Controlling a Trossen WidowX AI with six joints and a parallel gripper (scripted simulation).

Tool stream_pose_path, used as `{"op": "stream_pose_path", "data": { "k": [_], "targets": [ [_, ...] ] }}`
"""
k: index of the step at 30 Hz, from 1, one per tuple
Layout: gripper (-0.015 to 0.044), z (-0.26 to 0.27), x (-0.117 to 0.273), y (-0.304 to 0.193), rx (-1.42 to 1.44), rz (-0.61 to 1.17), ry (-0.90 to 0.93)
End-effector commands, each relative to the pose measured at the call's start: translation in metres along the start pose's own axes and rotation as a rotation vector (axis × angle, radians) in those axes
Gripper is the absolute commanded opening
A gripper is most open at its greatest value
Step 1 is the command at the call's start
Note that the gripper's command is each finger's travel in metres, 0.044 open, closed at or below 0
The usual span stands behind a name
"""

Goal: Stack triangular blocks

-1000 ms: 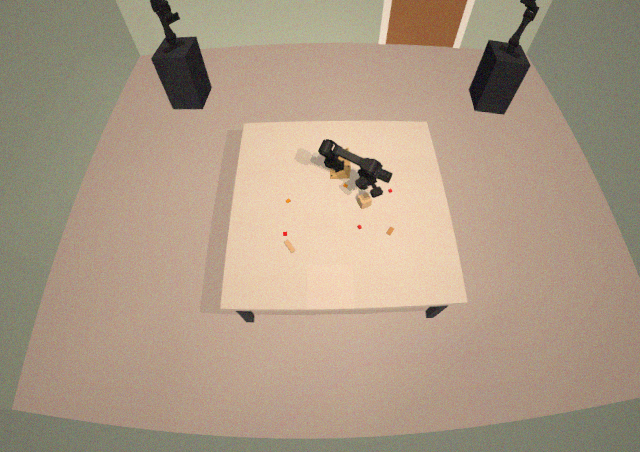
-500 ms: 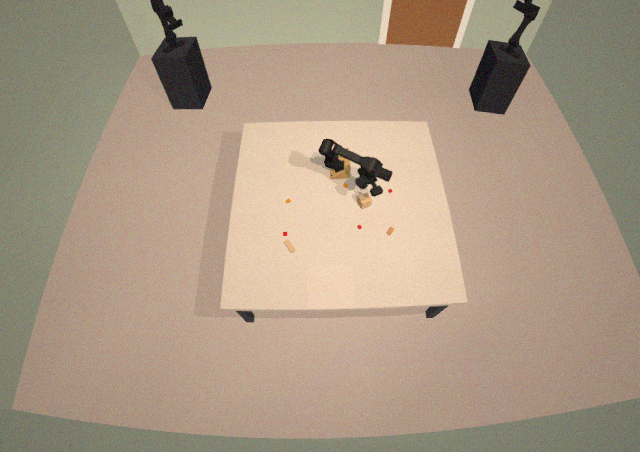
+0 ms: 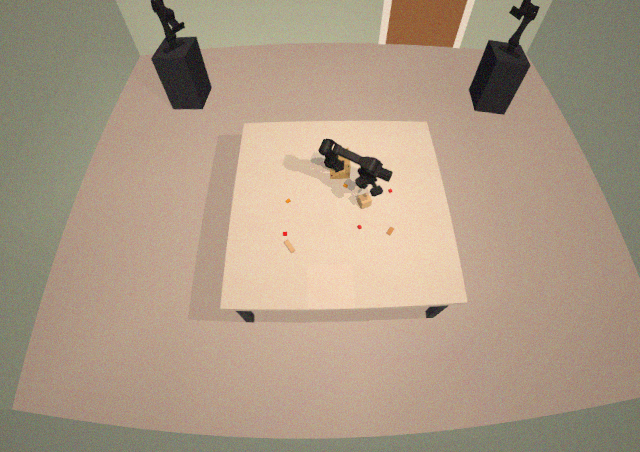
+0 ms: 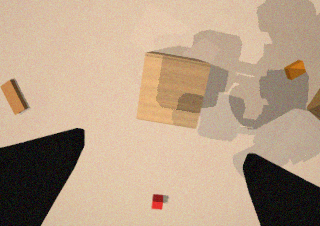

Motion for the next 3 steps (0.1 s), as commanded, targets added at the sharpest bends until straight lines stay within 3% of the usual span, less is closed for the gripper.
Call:
{"op": "stream_pose_path", "data": {
  "k": [1,3],
  "targets": [
    [0.044,0.0,0.0004,-0.0002,0.002,0.0,0.002],
    [0.044,0.0,0.0004,-0.0002,0.002,0.0,0.002]
  ]
}}
Point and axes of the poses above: the point midway between the two fingers, 35 mm back from their tips, its own x axis back along the fingers, its own z axis across the jaws, y = z × x, the point moved 7 cm from there along x, back along the fingers, and after that the axes turned 14 degrees about x, right-handed, at the moved point
